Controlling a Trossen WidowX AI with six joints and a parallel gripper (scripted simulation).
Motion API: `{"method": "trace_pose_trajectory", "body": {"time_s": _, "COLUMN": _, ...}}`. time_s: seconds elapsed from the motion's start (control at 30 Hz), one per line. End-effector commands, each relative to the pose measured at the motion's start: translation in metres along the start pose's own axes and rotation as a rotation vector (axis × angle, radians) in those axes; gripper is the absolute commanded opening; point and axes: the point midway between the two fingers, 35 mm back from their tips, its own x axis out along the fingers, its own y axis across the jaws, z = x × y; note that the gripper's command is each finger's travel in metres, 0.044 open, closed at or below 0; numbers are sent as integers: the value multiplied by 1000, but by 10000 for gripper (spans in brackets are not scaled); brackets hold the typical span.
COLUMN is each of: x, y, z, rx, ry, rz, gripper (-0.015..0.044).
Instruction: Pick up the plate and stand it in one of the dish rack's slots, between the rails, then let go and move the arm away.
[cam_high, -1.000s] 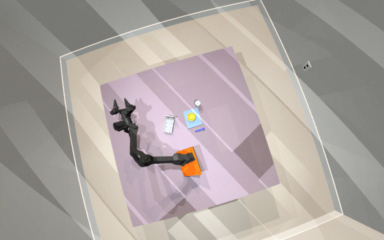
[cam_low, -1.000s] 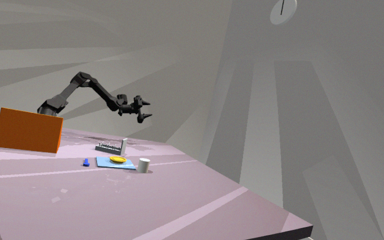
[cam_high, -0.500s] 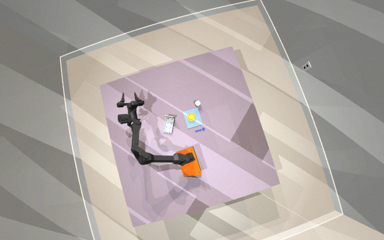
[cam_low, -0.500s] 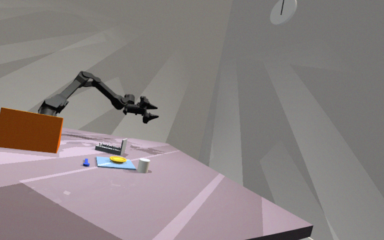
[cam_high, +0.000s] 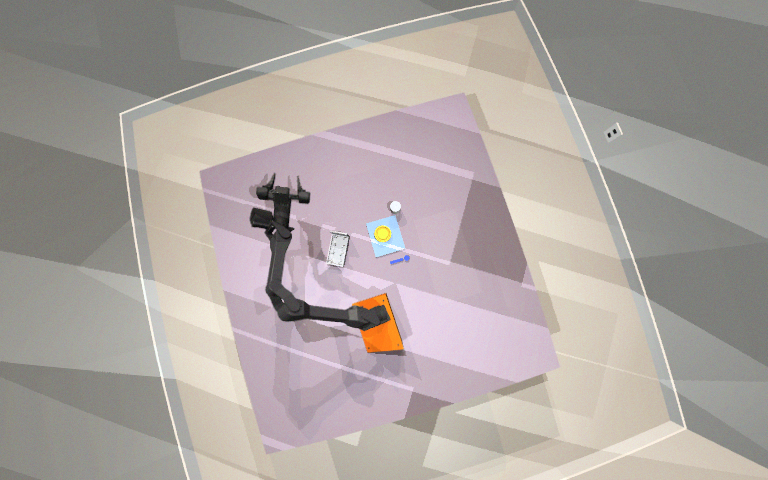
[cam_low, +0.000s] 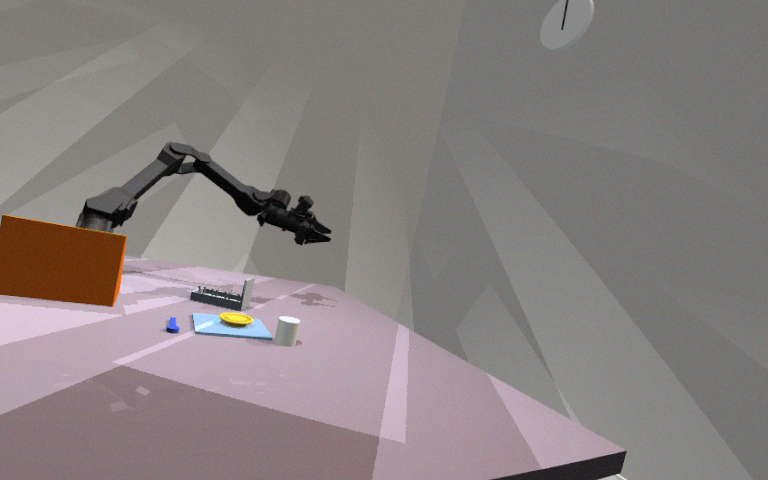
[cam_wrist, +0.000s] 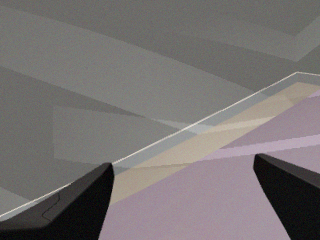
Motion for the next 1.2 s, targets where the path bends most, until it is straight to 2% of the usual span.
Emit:
{"method": "trace_pose_trajectory", "body": {"time_s": 0.0, "x": 11, "y": -29, "z": 2, "rx": -109, "ry": 52, "rz": -80, "gripper": 400}}
{"method": "trace_pose_trajectory", "body": {"time_s": 0.6, "x": 20, "y": -161, "z": 23, "rx": -507, "ry": 387, "rz": -375, "gripper": 400}}
{"method": "trace_pose_trajectory", "body": {"time_s": 0.9, "x": 1, "y": -228, "z": 37, "rx": -640, "ry": 636, "rz": -450, "gripper": 400}}
{"method": "trace_pose_trajectory", "body": {"time_s": 1.17, "x": -31, "y": -282, "z": 47, "rx": -698, "ry": 895, "rz": -446, "gripper": 400}}
